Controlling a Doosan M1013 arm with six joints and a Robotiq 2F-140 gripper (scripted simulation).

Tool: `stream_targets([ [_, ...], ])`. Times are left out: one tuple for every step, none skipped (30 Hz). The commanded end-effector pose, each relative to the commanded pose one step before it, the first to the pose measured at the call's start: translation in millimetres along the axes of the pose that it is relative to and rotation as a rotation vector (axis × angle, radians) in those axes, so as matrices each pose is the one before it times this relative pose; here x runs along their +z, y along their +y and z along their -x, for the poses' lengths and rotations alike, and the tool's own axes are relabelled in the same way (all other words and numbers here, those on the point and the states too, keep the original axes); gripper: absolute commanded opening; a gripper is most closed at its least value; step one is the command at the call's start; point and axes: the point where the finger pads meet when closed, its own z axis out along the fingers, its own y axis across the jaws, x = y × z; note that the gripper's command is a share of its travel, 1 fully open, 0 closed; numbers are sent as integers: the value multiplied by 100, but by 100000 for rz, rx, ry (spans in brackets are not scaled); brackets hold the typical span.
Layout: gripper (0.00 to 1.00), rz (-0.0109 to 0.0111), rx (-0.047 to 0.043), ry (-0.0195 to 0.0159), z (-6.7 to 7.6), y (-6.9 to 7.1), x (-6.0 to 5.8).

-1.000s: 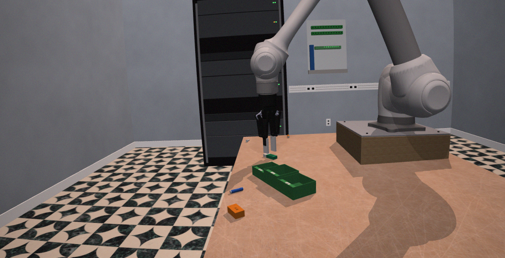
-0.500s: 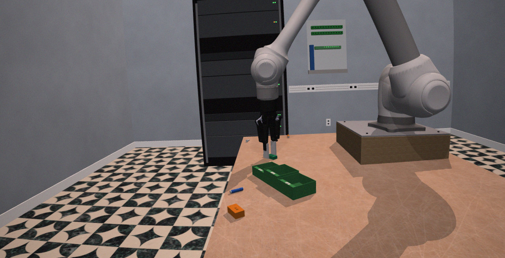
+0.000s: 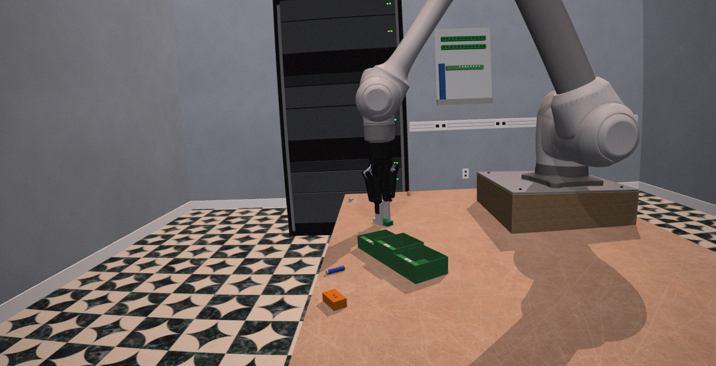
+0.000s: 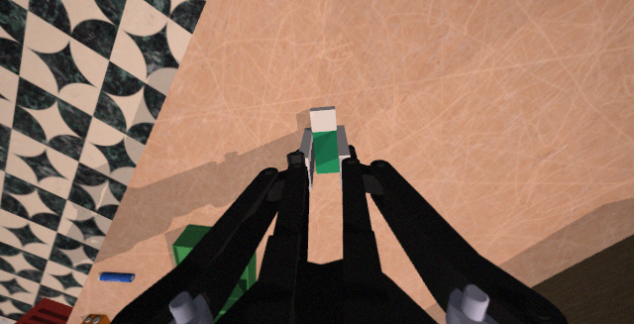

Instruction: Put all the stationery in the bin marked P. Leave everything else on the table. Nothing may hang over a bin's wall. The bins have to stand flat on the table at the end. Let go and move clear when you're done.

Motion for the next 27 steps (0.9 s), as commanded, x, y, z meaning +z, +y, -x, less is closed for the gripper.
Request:
stream_targets([
  [20, -72, 14, 31, -14, -26, -38],
  [20, 0, 0, 0, 0, 0, 0],
  [20, -9, 0, 9, -5, -5, -5],
  [20, 1, 0, -1, 1, 1, 1],
  [20, -1, 0, 1, -1, -1, 0],
  [20, 0, 0, 0, 0, 0, 0],
  [20, 0, 0, 0, 0, 0, 0],
  [20, 0, 0, 0, 0, 0, 0],
  [20, 0, 0, 0, 0, 0, 0],
  [20, 0, 0, 0, 0, 0, 0],
  [20, 0, 0, 0, 0, 0, 0],
  [20, 0, 0, 0, 0, 0, 0],
  [20, 0, 0, 0, 0, 0, 0],
  [20, 0, 0, 0, 0, 0, 0],
  [20, 0, 0, 0, 0, 0, 0],
  [20, 0, 0, 0, 0, 0, 0],
  [20, 0, 0, 0, 0, 0, 0],
  [20, 0, 0, 0, 0, 0, 0],
  [20, 0, 0, 0, 0, 0, 0],
  [20, 0, 0, 0, 0, 0, 0],
  [20, 0, 0, 0, 0, 0, 0],
  [20, 0, 0, 0, 0, 0, 0],
  [20, 0, 0, 0, 0, 0, 0],
  [20, 0, 0, 0, 0, 0, 0],
  [20, 0, 0, 0, 0, 0, 0],
  [20, 8, 0, -8, 6, 6, -323],
  [20, 1, 0, -1, -1, -1, -338],
])
